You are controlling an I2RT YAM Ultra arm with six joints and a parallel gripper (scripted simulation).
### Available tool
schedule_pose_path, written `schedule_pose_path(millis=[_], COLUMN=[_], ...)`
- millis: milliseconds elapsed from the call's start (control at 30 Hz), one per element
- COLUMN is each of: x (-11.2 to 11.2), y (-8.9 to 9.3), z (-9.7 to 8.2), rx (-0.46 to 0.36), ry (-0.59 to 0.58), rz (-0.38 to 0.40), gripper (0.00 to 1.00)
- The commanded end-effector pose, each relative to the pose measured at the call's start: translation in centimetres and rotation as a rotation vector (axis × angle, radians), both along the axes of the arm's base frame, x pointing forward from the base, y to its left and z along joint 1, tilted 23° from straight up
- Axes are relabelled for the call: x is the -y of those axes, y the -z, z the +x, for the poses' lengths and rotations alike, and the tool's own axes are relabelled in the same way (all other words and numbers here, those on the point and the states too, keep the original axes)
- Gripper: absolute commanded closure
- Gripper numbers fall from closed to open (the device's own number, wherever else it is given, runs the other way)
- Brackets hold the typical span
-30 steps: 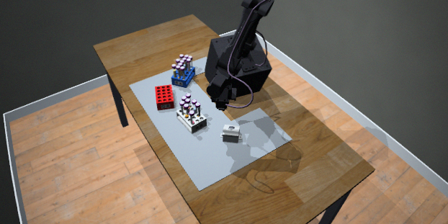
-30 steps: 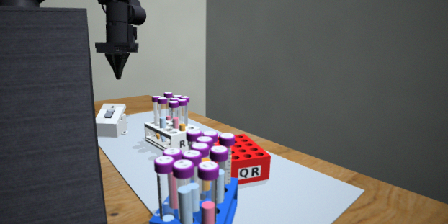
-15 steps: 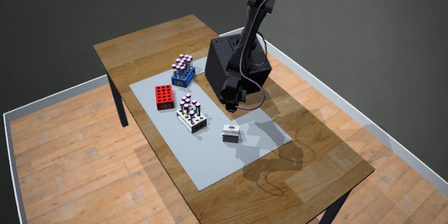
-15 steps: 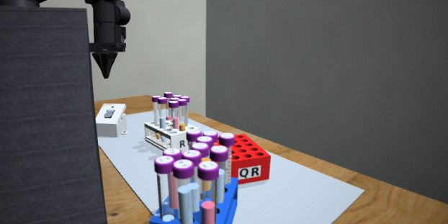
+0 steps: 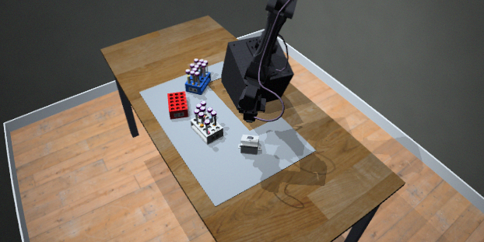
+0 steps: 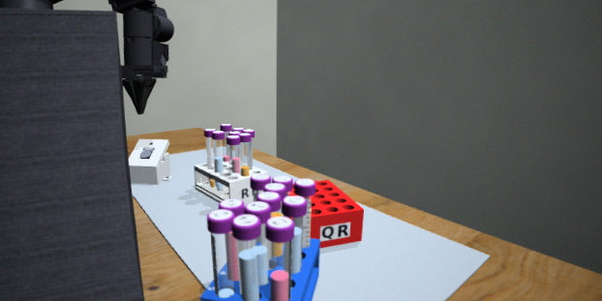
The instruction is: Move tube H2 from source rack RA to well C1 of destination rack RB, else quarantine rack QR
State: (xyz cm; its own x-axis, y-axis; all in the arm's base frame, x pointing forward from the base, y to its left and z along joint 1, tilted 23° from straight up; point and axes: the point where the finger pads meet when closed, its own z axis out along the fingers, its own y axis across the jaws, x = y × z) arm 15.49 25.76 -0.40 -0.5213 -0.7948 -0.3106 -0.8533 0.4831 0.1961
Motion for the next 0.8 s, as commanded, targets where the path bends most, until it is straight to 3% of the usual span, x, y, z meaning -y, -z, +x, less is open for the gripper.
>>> schedule_pose_path(millis=[0,767], x=[-1.2,-3.9], y=[-0.1,3.5], z=[1.0,1.6], rx=[0.033,0.038], ry=[0.012,0.008], rz=[0.029,0.036], gripper=[1.00,1.00])
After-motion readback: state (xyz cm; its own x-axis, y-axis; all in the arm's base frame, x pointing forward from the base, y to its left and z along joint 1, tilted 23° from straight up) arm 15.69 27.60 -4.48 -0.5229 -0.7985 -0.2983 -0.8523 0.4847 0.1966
